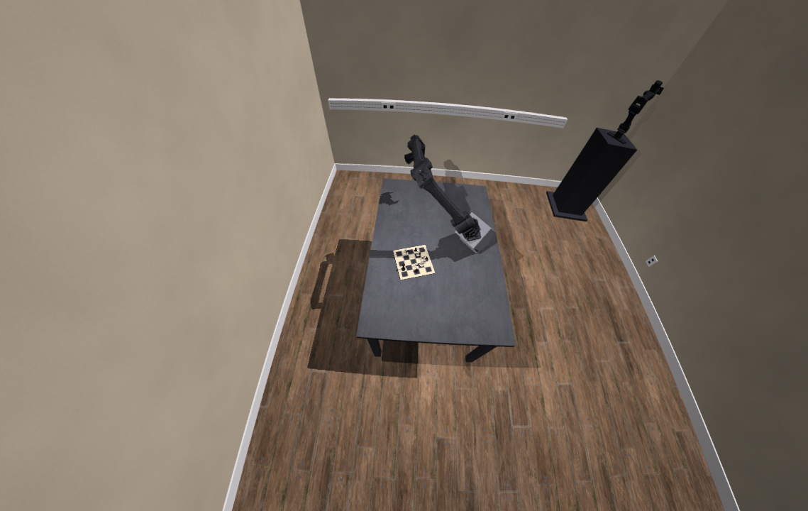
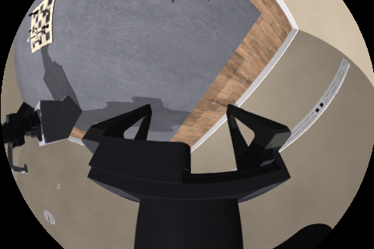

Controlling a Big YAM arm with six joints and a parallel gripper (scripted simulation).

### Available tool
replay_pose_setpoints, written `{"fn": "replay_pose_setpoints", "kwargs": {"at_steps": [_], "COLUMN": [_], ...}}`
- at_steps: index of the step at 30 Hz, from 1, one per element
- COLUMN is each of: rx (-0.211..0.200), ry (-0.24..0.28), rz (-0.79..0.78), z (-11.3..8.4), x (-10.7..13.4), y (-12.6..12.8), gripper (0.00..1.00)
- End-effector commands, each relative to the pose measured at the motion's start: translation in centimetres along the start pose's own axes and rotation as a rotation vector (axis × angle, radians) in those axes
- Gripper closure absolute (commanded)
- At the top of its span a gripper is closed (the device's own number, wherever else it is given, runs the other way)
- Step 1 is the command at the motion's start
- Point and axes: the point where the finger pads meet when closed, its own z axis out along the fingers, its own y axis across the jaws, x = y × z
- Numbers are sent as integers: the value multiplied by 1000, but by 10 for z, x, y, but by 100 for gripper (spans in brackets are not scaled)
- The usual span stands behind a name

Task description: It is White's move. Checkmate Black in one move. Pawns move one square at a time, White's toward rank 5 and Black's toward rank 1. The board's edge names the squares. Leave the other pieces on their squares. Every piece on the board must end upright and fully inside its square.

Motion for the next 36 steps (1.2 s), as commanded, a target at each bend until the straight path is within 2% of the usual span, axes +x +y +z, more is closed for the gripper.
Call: {"fn": "replay_pose_setpoints", "kwargs": {"at_steps": [1, 17, 18, 20, 23, 26, 27, 28, 29, 31, 34, 36], "rx": [12, 12, 28, 13, 19, 15, 15, 13, 13, 8, 8, 2], "ry": [0, 0, 2, 2, 3, 4, 4, 4, 4, 3, 4, 0], "rz": [-1, -1, -13, -15, -5, 30, 30, 47, 47, 87, 87, 136], "z": [-6, -6, -11, -6, -7, -8, -8, -8, -8, -8, -9, -10], "x": [0, 0, -4, -18, -35, -73, -73, -90, -90, -123, -130, -173], "y": [-3, -3, -10, -1, 3, 19, 19, 28, 28, 49, 51, 83], "gripper": [0, 0, 0, 0, 0, 0, 0, 0, 0, 0, 0, 0]}}
